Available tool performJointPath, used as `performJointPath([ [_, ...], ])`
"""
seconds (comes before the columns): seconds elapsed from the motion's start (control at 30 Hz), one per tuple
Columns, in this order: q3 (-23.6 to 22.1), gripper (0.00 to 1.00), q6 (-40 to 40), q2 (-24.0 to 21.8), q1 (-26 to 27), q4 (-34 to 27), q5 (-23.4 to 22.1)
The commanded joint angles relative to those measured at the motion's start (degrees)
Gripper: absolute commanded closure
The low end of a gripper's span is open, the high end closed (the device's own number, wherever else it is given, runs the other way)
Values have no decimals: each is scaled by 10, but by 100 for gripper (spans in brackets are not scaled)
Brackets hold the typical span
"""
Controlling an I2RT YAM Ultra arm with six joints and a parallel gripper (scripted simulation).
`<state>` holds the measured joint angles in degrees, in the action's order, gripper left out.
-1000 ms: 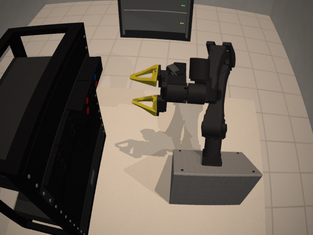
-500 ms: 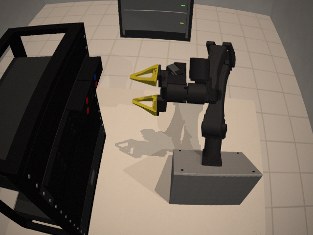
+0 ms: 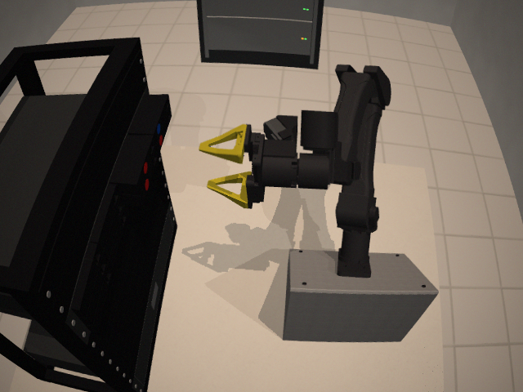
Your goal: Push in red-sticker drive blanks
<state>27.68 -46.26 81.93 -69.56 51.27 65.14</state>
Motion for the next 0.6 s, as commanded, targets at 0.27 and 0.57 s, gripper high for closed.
performJointPath([
  [0.27, 90, 0, 7, 148, 42, 98, -63],
  [0.57, 99, 0, 9, 156, 40, 108, -67],
])
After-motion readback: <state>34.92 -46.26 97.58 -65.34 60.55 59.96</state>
